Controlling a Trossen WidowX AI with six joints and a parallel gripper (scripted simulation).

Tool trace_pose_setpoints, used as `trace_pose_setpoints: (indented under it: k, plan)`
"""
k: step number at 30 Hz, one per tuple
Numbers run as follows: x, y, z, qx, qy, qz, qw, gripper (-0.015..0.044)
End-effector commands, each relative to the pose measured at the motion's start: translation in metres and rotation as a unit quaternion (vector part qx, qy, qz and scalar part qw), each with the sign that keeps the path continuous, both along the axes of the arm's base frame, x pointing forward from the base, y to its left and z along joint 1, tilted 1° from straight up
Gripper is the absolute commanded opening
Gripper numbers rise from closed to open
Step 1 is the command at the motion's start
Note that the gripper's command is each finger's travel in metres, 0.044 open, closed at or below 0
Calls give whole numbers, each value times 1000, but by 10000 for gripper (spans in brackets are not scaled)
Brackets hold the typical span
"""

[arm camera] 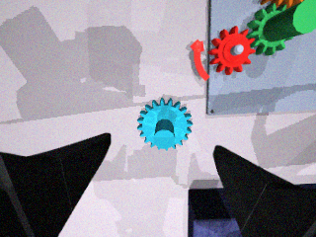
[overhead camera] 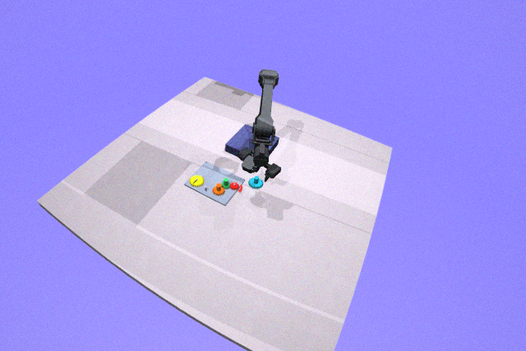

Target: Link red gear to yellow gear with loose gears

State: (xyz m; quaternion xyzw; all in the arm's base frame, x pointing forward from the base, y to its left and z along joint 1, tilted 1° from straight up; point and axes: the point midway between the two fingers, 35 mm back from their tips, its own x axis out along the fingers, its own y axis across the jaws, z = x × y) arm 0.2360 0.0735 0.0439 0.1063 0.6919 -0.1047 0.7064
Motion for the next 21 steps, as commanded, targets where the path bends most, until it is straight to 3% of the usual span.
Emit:
trace_pose_setpoints:
  k: [1,16,21]
  plan:
    - [-1,0,-7,-1,3,-2,1000,440]
    - [-2,-1,-25,-1,3,-2,1000,440]
    - [-2,-1,-25,-1,3,-2,1000,309]
